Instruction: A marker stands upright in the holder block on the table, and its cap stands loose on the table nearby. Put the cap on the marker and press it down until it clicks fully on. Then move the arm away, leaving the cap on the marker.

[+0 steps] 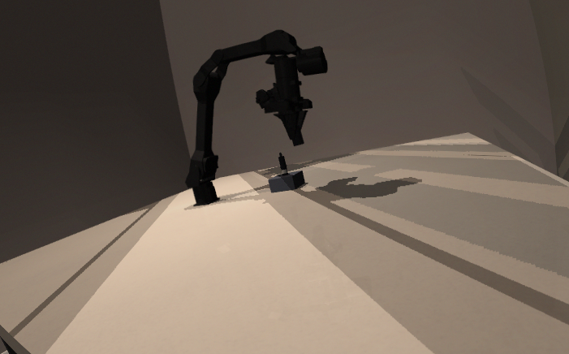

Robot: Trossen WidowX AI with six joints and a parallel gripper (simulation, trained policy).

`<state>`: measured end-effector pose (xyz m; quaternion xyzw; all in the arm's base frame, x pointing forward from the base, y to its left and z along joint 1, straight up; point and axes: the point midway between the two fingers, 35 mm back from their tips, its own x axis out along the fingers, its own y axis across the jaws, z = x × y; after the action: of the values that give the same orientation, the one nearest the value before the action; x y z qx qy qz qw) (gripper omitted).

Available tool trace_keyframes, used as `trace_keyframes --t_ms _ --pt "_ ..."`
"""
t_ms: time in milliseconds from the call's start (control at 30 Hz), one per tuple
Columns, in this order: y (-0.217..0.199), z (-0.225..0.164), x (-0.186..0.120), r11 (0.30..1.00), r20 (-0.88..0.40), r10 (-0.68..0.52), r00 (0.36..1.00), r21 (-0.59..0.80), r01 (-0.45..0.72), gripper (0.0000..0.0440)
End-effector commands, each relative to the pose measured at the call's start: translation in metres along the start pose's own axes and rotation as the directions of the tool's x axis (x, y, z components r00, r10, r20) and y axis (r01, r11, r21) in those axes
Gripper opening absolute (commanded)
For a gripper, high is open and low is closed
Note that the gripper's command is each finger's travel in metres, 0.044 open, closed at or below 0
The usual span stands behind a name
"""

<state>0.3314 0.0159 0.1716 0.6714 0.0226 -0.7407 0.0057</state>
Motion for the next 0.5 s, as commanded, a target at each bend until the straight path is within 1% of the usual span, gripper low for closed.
trace_keyframes --t_ms 0,467 --pt "-0.009 0.007 -0.002 1.0 0.003 -0.002 1.0 -0.019 0.002 0.0" --pt "-0.026 0.033 -0.002 0.997 0.015 0.006 1.0 -0.078 -0.005 0.0"
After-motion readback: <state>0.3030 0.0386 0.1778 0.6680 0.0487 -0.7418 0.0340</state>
